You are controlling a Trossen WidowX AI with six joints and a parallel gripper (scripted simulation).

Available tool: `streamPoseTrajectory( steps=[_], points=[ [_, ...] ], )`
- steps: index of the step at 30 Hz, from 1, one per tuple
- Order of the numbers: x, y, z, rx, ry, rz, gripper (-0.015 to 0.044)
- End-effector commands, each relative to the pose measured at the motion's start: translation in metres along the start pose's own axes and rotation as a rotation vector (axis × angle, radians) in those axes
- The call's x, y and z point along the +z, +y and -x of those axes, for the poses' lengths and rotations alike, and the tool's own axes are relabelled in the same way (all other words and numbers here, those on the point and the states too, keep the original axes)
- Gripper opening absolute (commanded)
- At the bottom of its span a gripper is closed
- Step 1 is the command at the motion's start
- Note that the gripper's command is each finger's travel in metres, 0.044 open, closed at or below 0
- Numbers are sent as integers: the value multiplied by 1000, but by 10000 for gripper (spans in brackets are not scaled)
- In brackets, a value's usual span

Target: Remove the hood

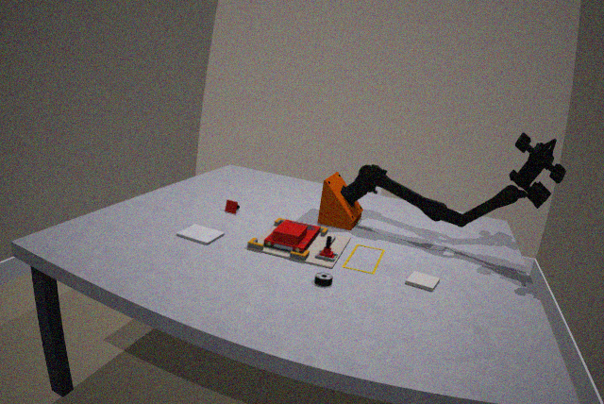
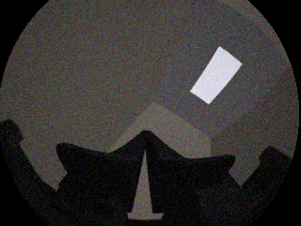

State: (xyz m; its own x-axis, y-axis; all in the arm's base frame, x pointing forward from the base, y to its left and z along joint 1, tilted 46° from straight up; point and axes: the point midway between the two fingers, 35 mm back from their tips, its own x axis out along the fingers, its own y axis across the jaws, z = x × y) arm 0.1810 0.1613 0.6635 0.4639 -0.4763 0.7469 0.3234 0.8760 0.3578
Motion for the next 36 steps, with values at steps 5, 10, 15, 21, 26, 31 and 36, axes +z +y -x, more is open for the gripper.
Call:
streamPoseTrajectory(
  steps=[5, 10, 15, 21, 26, 31, 36],
  points=[
    [19, -25, -9, -43, 7, -16, 131],
    [51, -89, -28, -145, 44, -51, 263],
    [72, -159, -43, -263, 44, -134, 394],
    [69, -243, -64, -385, 159, -147, 440],
    [48, -321, -78, -481, 293, -138, 440],
    [10, -389, -86, -547, 458, -122, 440],
    [-36, -433, -91, -556, 611, -101, 440]
  ],
)
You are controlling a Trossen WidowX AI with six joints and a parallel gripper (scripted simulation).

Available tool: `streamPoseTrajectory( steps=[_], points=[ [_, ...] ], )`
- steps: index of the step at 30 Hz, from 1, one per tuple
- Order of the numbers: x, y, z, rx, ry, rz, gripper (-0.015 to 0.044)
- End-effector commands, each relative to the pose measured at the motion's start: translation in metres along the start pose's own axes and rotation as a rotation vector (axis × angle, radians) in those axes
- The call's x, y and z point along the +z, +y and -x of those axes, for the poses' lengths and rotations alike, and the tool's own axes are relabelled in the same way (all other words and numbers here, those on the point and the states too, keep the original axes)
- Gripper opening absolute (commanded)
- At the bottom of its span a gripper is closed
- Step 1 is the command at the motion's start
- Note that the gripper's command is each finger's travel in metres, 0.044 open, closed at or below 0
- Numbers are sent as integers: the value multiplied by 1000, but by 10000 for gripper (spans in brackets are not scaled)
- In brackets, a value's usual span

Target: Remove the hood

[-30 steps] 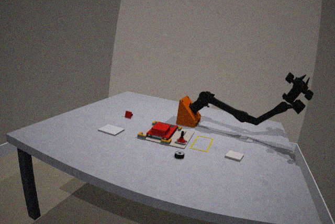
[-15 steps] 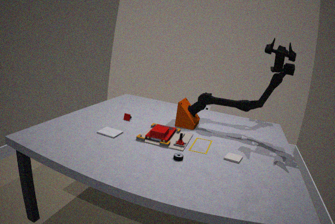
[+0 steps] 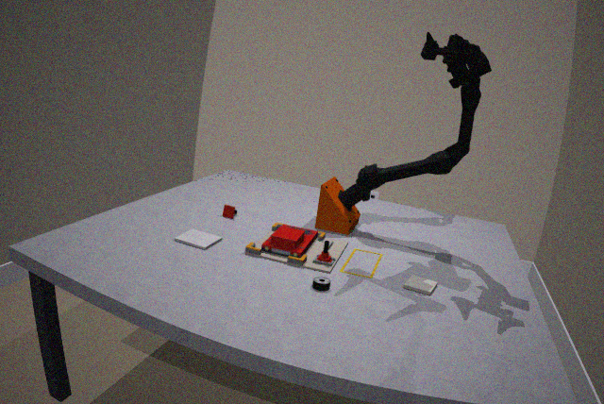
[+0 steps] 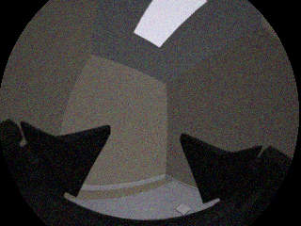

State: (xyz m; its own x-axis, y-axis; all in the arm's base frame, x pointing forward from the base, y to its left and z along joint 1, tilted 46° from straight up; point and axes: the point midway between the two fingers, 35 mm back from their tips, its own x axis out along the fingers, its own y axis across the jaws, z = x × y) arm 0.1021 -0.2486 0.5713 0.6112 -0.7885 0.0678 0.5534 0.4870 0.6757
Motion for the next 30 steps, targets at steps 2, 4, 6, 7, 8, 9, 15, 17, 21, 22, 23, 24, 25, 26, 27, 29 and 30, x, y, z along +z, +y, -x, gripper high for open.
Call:
streamPoseTrajectory(
  steps=[2, 4, 6, 7, 8, 9, 15, 17, 21, 22, 23, 24, 25, 26, 27, 29, 30],
  points=[
    [-17, -18, -26, -17, 82, 38, 440],
    [-29, -30, -40, -31, 135, 50, 440],
    [-48, -48, -60, -48, 218, 69, 440],
    [-59, -57, -70, -55, 263, 80, 440],
    [-71, -66, -79, -61, 309, 92, 440],
    [-83, -74, -88, -66, 356, 104, 440],
    [-166, -119, -130, -67, 643, 180, 440],
    [-197, -132, -139, -57, 741, 207, 440],
    [-260, -154, -148, -22, 938, 259, 440],
    [-276, -159, -149, -10, 988, 272, 440],
    [-292, -164, -149, 4, 1037, 284, 440],
    [-308, -169, -148, 18, 1087, 296, 440],
    [-324, -173, -147, 34, 1138, 308, 440],
    [-341, -178, -144, 52, 1190, 320, 440],
    [-357, -182, -141, 71, 1242, 331, 440],
    [-389, -190, -134, 112, 1345, 352, 440],
    [-404, -193, -129, 135, 1396, 361, 440]
  ],
)
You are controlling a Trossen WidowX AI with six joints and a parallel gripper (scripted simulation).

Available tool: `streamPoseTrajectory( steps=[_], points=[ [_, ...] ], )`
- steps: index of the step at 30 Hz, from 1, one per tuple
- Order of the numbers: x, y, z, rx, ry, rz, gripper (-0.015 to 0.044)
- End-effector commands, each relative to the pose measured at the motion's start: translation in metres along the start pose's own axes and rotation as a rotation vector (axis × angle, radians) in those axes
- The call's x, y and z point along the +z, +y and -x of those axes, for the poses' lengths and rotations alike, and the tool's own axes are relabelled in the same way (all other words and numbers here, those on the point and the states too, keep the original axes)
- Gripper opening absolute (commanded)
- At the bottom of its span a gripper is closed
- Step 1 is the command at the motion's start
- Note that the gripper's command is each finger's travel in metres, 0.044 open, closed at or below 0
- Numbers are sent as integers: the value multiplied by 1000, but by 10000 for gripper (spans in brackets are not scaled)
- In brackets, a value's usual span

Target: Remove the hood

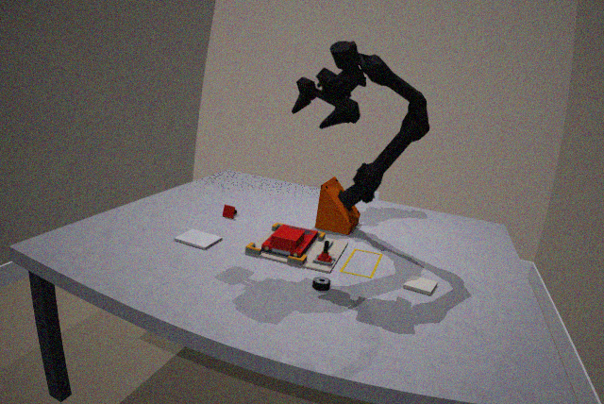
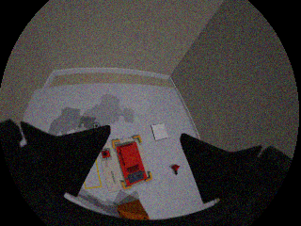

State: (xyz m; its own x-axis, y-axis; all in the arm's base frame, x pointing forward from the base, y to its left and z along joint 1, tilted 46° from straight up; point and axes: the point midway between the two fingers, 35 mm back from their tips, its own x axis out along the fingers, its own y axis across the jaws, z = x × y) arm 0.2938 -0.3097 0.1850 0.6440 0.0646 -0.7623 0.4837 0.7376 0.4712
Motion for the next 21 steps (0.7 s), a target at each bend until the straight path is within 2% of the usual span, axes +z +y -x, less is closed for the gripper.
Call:
streamPoseTrajectory(
  steps=[1, 7, 12, 21],
  points=[
    [-31, 3, -45, 66, 157, 63, 440],
    [-102, 15, -115, 218, 450, 189, 440],
    [-171, 29, -155, 375, 685, 282, 440],
    [-177, 30, -165, 398, 716, 293, 440]
  ],
)
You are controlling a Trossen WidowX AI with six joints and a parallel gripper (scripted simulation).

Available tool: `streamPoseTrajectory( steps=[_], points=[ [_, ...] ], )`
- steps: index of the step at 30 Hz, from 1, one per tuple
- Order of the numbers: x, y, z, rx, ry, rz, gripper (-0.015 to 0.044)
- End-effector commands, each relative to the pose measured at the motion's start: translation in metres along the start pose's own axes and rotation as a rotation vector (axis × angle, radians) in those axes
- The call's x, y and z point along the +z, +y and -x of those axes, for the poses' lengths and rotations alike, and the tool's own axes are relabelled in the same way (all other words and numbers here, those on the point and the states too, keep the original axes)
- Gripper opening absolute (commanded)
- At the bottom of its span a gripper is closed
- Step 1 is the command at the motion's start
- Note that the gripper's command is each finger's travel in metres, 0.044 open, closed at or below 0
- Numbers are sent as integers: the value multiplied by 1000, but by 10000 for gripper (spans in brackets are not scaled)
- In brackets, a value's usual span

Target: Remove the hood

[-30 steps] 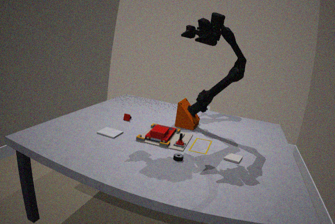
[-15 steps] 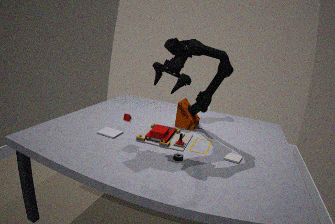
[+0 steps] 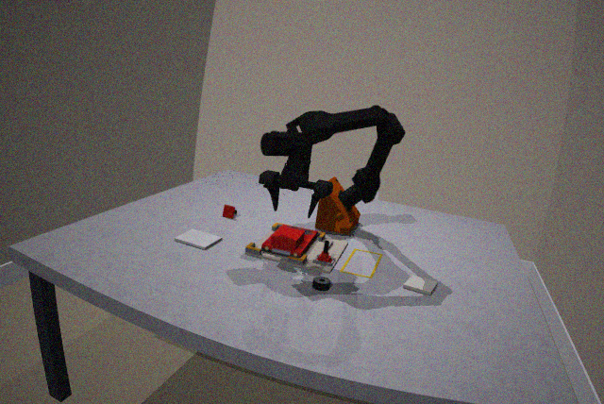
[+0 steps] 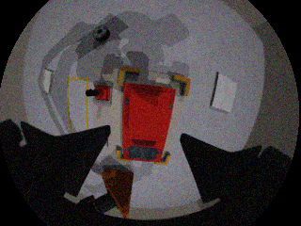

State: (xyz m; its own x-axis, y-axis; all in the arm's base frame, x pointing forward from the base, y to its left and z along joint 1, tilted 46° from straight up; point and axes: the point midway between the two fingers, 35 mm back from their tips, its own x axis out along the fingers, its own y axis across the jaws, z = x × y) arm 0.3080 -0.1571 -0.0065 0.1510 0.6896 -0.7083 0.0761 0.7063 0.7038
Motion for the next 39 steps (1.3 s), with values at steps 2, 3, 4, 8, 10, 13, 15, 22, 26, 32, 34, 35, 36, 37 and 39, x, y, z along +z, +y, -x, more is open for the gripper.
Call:
streamPoseTrajectory(
  steps=[2, 3, 4, 8, 10, 13, 15, 22, 26, 32, 34, 35, 36, 37, 39],
  points=[
    [2, 0, 0, 0, -7, 10, 440],
    [2, 0, -1, 0, -7, 10, 440],
    [2, 0, -2, 0, -7, 10, 440],
    [2, 0, -5, 0, -7, 10, 440],
    [2, -1, -7, 0, -7, 10, 440],
    [3, -1, -10, 0, -7, 10, 440],
    [3, -1, -12, 0, -7, 10, 440],
    [3, -1, -19, 0, -7, 10, 440],
    [3, -1, -22, 0, -7, 10, 440],
    [3, -1, -28, 0, -7, 10, 440],
    [3, -1, -30, 0, -7, 10, 440],
    [3, -1, -31, 1, -7, 10, 440],
    [3, -2, -32, 1, -7, 10, 440],
    [3, -2, -33, 1, -7, 10, 440],
    [3, -2, -35, 1, -7, 10, 440]
  ],
)
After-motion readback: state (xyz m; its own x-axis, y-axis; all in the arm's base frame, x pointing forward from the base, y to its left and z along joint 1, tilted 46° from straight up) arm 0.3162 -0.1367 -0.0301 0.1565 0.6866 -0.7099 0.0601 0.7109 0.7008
